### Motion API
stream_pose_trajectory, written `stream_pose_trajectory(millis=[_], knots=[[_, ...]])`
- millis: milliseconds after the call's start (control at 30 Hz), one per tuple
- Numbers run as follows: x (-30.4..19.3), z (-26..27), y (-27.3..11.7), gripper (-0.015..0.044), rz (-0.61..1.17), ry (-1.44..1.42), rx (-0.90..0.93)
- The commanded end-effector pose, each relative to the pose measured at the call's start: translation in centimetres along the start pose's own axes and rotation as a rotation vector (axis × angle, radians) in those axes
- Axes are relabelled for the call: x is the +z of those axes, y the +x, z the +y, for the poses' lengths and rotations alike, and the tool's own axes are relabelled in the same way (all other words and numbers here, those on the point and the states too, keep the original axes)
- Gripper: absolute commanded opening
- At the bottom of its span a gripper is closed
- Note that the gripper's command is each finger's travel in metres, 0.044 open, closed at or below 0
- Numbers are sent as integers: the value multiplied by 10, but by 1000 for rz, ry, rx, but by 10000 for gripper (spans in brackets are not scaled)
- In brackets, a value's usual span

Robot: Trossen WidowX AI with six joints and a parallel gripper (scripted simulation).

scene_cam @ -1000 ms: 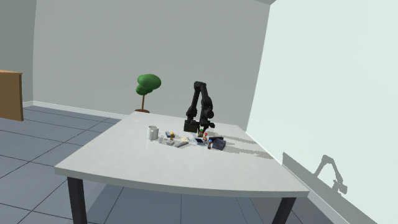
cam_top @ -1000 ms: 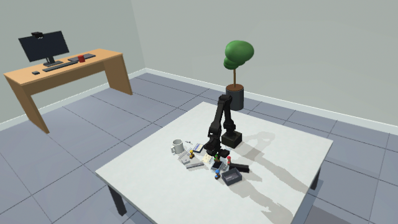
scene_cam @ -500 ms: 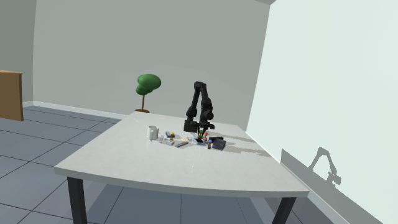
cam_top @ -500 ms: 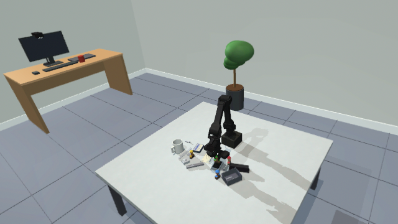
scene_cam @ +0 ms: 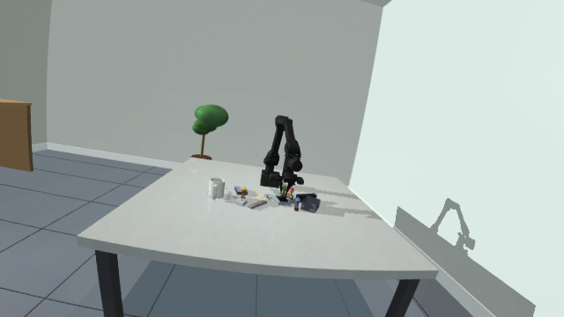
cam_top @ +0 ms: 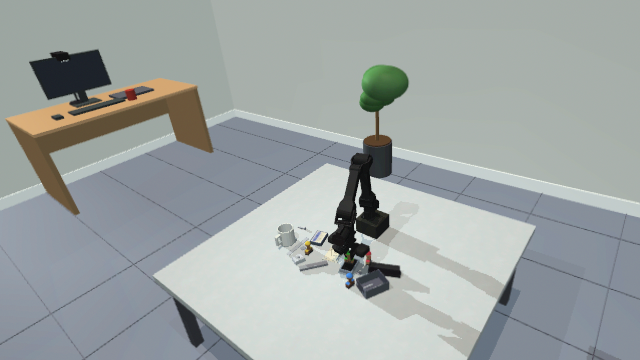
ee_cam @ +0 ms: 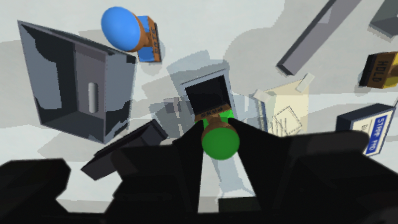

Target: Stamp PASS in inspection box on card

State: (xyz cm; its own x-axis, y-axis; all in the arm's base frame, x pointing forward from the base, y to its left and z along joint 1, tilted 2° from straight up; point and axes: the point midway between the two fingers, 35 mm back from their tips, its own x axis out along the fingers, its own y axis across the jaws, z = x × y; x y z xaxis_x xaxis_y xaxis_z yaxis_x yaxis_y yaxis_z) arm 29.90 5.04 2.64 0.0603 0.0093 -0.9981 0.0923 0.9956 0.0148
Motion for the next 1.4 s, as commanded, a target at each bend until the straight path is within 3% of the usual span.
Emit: stream_pose_trajectory(millis=[0,1367], knots=[[0,0,2,0,-2,4,-3],[-1,0,14,0,-3,0,-4]])
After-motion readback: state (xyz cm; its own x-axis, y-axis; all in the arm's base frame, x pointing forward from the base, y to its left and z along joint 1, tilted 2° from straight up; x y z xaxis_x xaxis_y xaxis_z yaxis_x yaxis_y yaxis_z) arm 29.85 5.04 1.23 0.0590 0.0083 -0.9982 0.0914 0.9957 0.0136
